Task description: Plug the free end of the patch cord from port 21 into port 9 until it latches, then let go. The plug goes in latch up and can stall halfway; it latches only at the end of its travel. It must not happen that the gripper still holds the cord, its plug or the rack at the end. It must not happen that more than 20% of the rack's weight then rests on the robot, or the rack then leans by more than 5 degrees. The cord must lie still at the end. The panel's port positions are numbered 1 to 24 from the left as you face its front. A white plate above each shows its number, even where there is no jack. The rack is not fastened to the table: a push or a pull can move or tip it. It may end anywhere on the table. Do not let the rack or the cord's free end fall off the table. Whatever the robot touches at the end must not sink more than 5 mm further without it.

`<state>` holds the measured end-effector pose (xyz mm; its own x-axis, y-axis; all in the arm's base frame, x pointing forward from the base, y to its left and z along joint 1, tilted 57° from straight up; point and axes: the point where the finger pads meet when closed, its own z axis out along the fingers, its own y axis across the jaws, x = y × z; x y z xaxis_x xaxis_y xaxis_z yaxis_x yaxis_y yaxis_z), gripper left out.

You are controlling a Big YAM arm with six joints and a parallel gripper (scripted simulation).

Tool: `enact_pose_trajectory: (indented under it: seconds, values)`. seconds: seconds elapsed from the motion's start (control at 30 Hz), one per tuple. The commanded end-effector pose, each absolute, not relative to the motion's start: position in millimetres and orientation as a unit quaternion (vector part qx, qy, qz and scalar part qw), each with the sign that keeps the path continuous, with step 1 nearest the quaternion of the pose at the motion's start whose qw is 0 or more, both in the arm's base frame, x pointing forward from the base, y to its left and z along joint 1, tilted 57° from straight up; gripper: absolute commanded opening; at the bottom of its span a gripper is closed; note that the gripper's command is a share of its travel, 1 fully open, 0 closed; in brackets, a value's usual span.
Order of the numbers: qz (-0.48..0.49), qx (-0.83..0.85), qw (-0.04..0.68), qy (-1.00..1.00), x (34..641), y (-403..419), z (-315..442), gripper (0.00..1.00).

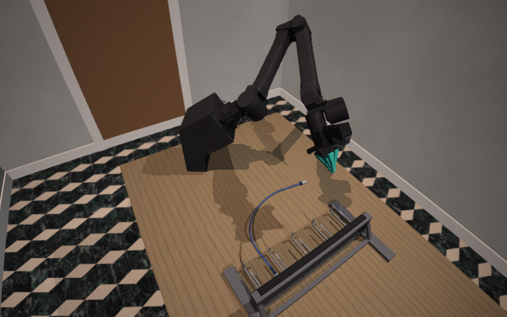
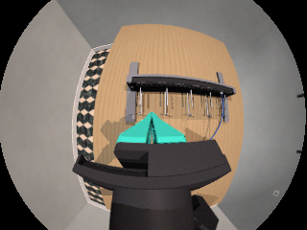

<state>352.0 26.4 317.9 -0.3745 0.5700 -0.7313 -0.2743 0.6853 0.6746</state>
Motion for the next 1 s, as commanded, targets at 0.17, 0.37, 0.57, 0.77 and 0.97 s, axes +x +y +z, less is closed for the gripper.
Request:
enact_pose_trajectory:
  seconds: [0.17,0.37,0.57,0.77,0.97]
  values:
    - [0.375,0.105,0.556,0.734,358.2,9.3,312.2,0.00]
    - [0.374,0.104,0.557,0.734,362.5,-2.9,298.8,0.00]
    - [0.373,0.104,0.557,0.734,370.0,-24.5,276.6,0.00]
    - [0.372,0.103,0.559,0.734,376.9,-42.7,260.9,0.00]
    - [0.371,0.101,0.561,0.733,380.6,-50.6,257.2,0.00]
